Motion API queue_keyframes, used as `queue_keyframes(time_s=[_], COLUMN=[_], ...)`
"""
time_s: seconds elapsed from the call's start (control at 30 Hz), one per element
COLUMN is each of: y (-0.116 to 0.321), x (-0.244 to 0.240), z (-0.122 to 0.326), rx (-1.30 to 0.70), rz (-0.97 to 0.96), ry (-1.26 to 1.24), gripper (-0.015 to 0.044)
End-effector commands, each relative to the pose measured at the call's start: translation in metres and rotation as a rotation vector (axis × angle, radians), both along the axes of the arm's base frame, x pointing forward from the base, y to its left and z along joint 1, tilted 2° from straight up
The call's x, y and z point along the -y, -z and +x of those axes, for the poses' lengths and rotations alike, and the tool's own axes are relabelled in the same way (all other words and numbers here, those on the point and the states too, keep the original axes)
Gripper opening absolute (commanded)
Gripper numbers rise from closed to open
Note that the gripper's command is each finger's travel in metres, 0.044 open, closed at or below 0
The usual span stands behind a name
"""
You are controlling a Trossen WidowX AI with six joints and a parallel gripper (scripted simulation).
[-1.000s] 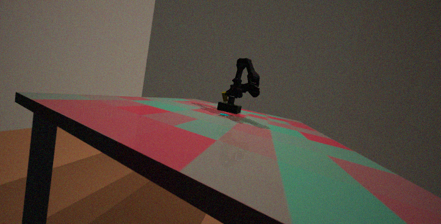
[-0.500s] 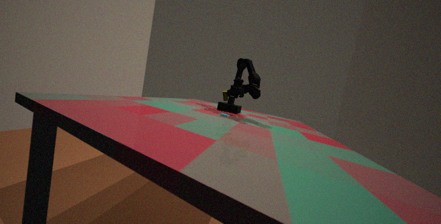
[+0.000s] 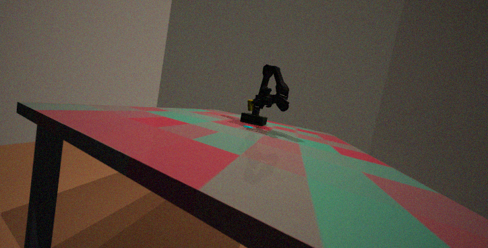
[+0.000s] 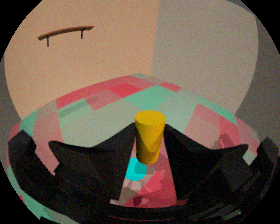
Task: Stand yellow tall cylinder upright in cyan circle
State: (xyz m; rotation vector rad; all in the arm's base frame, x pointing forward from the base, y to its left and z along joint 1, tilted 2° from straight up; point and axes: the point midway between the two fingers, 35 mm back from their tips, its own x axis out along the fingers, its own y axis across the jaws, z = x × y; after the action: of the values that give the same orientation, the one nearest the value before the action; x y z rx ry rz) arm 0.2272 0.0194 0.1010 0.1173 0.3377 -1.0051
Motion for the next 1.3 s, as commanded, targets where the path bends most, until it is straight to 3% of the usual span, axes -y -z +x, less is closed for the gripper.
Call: queue_keyframes(time_s=[0.0,1.27], y=[-0.001,-0.002], x=[-0.002,-0.014], z=[0.0,0.002], rx=[0.027,0.14], rz=[-0.013,-0.051], ry=[-0.02,-0.113], gripper=[0.0105,0.0105])
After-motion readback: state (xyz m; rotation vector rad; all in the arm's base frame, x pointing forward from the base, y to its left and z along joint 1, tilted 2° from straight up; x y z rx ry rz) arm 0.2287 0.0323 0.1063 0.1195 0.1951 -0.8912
